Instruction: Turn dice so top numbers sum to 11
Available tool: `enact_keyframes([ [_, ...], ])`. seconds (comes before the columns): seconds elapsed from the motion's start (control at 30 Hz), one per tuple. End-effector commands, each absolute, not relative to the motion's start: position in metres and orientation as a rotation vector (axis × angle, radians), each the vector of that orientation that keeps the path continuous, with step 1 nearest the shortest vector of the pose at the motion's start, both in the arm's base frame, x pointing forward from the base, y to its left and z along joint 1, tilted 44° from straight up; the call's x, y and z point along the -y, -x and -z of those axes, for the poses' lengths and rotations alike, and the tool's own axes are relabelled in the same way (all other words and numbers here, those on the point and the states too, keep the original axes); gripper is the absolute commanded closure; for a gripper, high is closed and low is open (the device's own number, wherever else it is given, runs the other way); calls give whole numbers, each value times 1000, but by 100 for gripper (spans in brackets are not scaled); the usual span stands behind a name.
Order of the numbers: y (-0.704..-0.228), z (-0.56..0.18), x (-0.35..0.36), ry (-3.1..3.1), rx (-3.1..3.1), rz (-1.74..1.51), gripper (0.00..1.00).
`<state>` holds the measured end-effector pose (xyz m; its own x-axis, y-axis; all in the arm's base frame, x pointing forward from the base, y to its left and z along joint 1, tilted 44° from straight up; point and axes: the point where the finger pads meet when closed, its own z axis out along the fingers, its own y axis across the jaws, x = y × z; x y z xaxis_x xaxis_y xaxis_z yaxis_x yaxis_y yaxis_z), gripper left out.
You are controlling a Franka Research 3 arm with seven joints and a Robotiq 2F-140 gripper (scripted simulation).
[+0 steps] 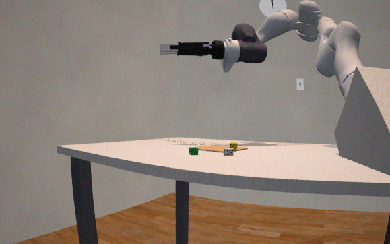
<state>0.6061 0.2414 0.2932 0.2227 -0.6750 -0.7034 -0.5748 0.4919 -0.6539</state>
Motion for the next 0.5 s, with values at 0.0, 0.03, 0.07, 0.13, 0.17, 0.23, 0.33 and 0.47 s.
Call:
enact_keyframes([
  [0.0,-600,-313,-263,1204,-1555,-47,79],
  [0.03,-600,-313,-263,1204,-1555,-47,79],
  [0.07,-600,-313,-263,1204,-1555,-47,79],
  [0.13,-600,-315,-265,1210,-1556,-48,79],
  [0.17,-599,-321,-272,1233,-1563,-47,79],
  [0.23,-597,-327,-282,1268,-1579,-43,79],
  [0.33,-595,-329,-291,1300,-1598,-36,79],
  [0.47,-592,-328,-300,1337,-1627,-22,79],
])
